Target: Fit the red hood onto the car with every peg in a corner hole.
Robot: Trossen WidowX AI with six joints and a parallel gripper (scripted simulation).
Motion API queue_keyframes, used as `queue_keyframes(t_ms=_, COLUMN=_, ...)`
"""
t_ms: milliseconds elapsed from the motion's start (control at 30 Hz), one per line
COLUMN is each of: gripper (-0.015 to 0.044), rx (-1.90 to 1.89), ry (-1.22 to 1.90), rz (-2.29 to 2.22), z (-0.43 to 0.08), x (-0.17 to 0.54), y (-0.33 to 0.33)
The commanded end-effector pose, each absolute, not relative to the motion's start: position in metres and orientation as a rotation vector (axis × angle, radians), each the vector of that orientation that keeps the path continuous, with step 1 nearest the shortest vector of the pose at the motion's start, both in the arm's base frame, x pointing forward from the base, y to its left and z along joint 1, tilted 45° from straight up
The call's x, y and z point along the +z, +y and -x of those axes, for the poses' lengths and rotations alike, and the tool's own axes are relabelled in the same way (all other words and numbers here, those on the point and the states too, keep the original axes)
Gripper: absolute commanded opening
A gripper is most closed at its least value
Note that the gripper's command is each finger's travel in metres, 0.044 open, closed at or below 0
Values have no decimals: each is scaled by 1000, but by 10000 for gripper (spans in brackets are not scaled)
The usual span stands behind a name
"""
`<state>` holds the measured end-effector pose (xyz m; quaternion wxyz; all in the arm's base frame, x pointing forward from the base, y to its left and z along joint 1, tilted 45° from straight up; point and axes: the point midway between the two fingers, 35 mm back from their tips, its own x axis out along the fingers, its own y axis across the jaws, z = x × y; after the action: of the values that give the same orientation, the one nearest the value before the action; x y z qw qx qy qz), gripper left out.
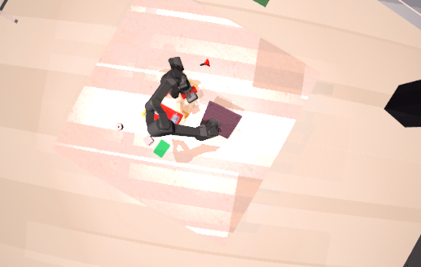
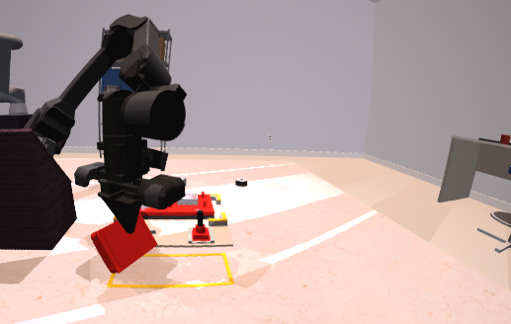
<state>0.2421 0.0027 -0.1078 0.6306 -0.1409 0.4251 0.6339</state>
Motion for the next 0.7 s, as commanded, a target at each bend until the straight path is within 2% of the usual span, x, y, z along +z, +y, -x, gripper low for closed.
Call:
queue_keyframes(t_ms=0, gripper=0, rx=1456, ry=975, rz=329, z=-241, x=-104, y=-1)
queue_keyframes(t_ms=300, gripper=0, rx=1455, ry=977, rz=331, z=-256, x=-52, y=-51)
queue_keyframes(t_ms=667, gripper=0, rx=1439, ry=973, rz=329, z=-258, x=-56, y=-49)
